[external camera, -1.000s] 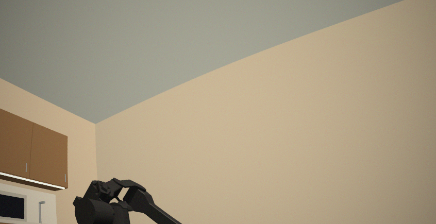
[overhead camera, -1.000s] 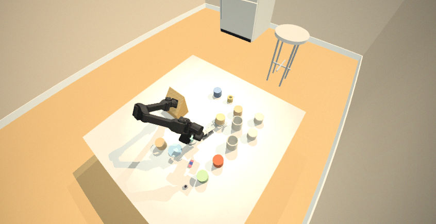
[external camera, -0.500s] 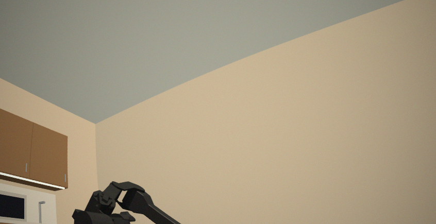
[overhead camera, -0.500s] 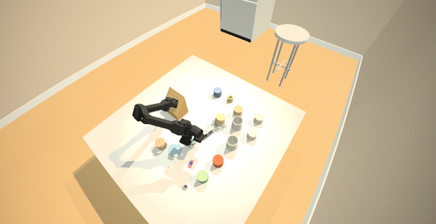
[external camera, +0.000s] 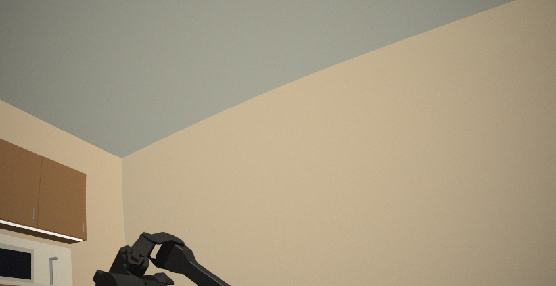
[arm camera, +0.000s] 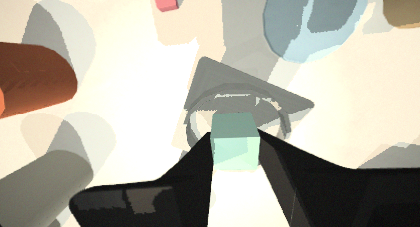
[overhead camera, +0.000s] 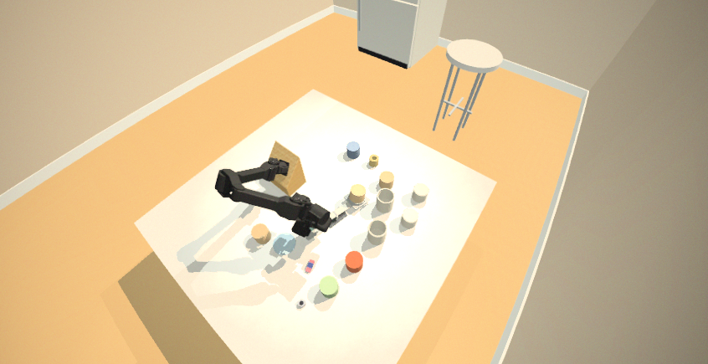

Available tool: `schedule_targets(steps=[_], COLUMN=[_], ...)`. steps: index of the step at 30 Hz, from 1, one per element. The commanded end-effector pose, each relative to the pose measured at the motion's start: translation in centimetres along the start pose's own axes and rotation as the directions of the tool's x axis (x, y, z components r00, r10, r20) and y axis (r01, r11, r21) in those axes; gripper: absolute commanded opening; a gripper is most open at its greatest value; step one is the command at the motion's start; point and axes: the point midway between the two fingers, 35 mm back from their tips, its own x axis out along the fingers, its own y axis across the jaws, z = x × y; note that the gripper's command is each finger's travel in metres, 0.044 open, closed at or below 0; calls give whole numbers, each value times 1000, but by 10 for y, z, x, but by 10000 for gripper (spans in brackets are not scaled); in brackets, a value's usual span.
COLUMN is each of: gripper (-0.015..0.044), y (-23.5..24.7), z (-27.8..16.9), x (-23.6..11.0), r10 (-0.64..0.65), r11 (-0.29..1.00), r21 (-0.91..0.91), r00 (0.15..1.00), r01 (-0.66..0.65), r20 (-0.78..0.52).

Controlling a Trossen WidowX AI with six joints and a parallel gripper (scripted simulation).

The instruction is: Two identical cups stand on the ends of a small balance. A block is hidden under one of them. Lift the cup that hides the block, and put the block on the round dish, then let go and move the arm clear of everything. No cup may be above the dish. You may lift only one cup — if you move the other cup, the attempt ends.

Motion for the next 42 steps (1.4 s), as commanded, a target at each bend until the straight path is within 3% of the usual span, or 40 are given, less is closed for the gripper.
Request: schedule_targets(steps=[1,24,42], gripper=[10,0,0], y=[5,0,-44], z=[-1,0,58], x=[-5,-94,-34], r10=[30,-1,11], r11=[999,1000,1000], r21=[18,-5,-3], r00=[999,1000,999], r01=[-31,1,-11], r20=[11,-2,-38])
